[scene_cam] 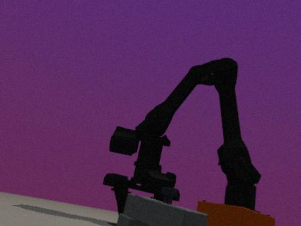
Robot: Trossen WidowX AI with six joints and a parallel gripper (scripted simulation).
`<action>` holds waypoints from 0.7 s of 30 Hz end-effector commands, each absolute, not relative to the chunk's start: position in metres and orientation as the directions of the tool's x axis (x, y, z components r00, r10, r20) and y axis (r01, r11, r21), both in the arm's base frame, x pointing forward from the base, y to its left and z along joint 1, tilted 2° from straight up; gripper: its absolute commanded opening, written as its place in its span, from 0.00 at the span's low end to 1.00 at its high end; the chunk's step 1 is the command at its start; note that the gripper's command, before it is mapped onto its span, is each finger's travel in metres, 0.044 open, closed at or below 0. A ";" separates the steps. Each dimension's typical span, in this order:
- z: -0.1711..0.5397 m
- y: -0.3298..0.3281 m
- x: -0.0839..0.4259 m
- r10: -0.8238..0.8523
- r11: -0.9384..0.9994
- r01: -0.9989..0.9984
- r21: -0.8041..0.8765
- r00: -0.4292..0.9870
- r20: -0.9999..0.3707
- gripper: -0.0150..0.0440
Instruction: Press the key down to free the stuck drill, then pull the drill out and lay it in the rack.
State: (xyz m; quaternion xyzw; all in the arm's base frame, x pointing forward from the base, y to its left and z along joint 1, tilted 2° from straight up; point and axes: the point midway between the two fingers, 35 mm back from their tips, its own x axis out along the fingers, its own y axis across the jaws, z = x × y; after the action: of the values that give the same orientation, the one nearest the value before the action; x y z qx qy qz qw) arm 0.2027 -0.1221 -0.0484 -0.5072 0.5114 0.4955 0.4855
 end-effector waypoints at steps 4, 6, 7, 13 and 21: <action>-0.036 -0.122 0.203 -0.032 -0.008 -1.000 0.016 -0.016 -0.999 1.00; -0.027 -0.120 0.201 -0.029 -0.009 -1.000 0.017 -0.017 -0.999 1.00; -0.023 -0.120 0.200 -0.028 -0.009 -1.000 0.017 -0.017 -0.999 1.00; 0.002 -0.119 0.199 -0.028 -0.009 -1.000 0.017 -0.017 -0.999 1.00; 0.032 -0.120 0.205 -0.028 -0.009 -1.000 0.017 -0.017 -0.999 1.00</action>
State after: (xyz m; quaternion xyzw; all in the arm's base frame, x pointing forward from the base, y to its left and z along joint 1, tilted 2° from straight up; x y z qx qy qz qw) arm 0.2007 -0.1192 0.0231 -0.5025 0.5107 0.5027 0.4836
